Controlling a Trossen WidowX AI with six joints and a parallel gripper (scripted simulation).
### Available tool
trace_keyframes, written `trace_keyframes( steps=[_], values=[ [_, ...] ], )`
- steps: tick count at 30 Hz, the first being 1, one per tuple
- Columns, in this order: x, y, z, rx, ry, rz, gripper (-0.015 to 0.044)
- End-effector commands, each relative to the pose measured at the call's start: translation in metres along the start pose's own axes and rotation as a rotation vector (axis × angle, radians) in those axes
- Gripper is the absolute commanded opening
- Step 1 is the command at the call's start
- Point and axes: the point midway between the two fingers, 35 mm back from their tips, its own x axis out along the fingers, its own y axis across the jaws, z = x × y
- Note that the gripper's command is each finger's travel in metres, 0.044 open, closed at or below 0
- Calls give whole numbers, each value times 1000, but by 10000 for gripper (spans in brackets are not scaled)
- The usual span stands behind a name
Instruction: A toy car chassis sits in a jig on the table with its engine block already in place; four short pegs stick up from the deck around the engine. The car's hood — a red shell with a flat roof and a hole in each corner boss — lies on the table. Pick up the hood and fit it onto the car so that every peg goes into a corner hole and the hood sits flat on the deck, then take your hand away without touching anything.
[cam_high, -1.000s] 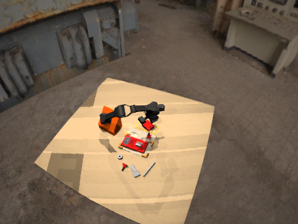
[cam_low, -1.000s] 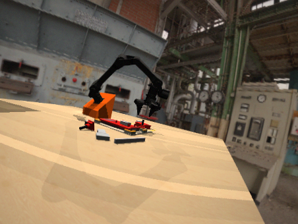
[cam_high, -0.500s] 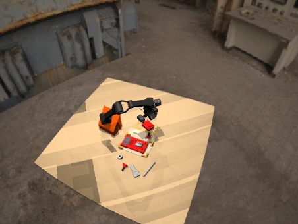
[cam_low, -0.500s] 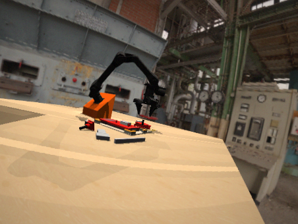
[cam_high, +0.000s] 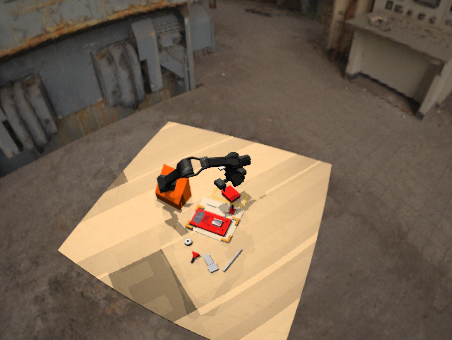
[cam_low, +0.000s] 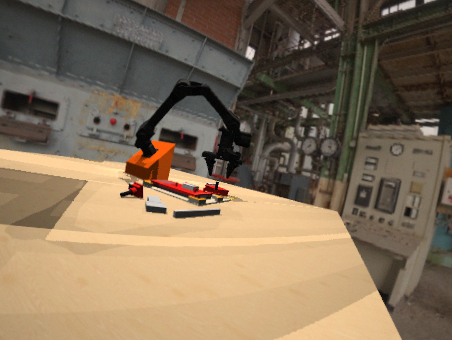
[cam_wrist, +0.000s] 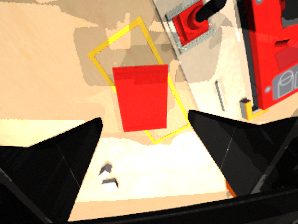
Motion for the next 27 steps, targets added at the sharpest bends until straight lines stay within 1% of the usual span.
trace_keyframes(
  steps=[1,27],
  values=[
    [2,0,1,-4,-6,-2,440],
    [17,0,1,-4,-6,-2,440]
  ],
)
